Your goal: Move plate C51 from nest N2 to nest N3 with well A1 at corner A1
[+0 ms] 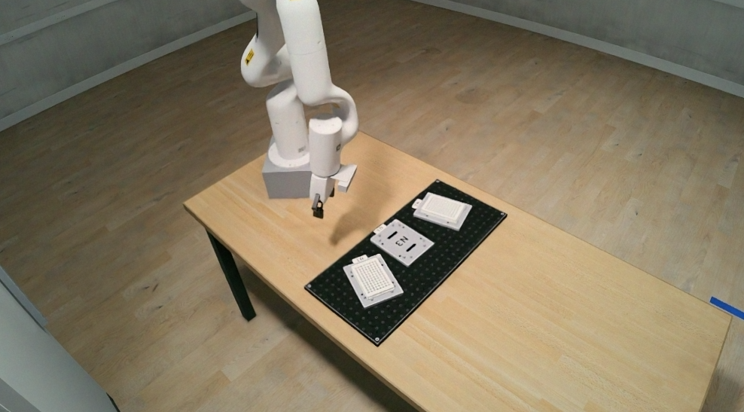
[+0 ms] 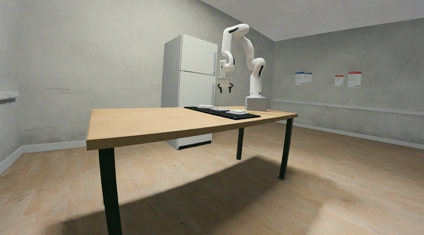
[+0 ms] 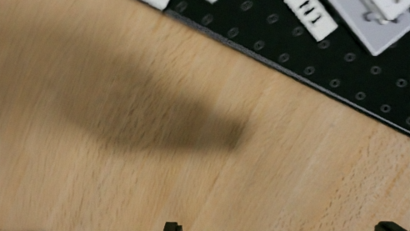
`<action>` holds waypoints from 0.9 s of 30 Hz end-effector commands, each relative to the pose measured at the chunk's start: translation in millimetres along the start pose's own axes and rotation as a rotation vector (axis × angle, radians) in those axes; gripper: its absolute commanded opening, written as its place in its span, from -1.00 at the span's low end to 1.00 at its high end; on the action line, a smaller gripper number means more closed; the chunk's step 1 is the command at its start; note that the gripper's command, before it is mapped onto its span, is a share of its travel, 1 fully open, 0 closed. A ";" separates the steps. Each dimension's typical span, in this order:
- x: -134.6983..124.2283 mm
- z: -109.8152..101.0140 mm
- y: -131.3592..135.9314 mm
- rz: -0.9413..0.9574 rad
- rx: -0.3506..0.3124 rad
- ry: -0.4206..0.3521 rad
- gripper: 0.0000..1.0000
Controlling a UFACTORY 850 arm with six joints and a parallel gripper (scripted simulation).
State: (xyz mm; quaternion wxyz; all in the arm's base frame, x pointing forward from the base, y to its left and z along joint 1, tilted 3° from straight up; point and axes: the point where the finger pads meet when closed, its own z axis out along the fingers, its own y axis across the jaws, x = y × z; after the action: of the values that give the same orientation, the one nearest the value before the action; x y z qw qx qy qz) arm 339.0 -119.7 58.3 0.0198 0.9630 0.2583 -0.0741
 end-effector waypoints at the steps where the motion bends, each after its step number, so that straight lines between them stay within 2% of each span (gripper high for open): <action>1: 14.8 3.4 8.2 0.153 -0.020 0.029 1.00; 7: 29.4 6.9 16.6 0.344 -0.017 0.071 1.00; 9: 29.4 6.9 16.6 0.344 -0.017 0.071 1.00; 23: 74.4 17.5 45.0 0.799 0.013 0.173 1.00; 27: 75.2 17.7 45.6 0.852 0.018 0.185 1.00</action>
State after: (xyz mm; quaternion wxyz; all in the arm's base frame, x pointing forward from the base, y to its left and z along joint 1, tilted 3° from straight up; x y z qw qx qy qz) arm 420.0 -123.2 30.3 0.0112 0.9908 -0.1335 0.0172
